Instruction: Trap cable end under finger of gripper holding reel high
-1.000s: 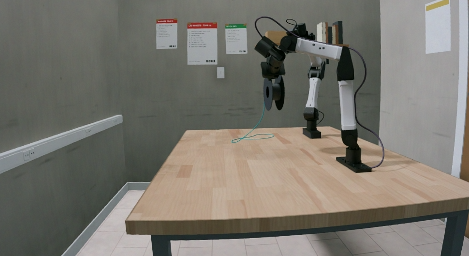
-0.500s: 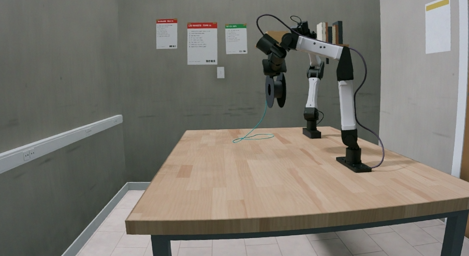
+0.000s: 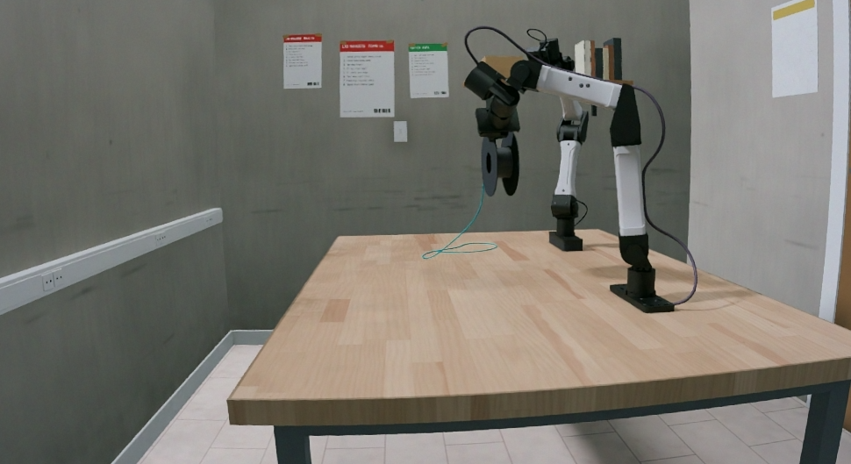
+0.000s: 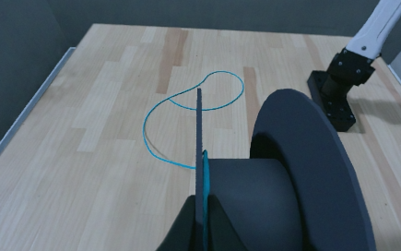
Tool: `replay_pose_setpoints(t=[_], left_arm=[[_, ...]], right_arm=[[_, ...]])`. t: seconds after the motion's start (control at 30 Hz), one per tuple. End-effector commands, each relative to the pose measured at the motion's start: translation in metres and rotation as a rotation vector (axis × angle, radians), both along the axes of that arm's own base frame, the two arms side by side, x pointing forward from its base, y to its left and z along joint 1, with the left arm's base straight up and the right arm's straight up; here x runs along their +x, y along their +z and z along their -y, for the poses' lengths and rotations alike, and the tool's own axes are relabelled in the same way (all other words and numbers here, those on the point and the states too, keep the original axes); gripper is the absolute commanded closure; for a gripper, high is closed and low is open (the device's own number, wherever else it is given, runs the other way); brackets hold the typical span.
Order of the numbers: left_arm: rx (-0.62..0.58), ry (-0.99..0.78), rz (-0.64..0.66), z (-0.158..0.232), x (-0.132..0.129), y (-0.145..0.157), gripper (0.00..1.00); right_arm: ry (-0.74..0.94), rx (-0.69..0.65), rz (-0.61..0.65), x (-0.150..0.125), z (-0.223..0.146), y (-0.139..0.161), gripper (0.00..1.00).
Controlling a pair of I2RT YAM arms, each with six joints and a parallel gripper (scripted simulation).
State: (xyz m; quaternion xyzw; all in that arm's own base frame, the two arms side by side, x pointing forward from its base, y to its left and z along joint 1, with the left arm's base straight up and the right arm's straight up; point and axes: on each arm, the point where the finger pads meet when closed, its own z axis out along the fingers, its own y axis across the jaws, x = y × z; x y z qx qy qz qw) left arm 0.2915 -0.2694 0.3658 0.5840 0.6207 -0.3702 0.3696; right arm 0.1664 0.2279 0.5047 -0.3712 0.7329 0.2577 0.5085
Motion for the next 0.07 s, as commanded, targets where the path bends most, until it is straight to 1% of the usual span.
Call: replay_pose_setpoints(t=[0.0, 0.03], left_arm=[[-0.042, -0.012, 0.047, 0.0005, -0.0044, 0.0229, 1.00], [-0.042, -0.012, 0.047, 0.0005, -0.0044, 0.0229, 1.00]], right_arm=[[-0.002, 0.005, 0.020, -0.0021, 0.0038, 0.0067, 0.35], [-0.002, 0.005, 0.020, -0.0021, 0.0038, 0.0067, 0.35]])
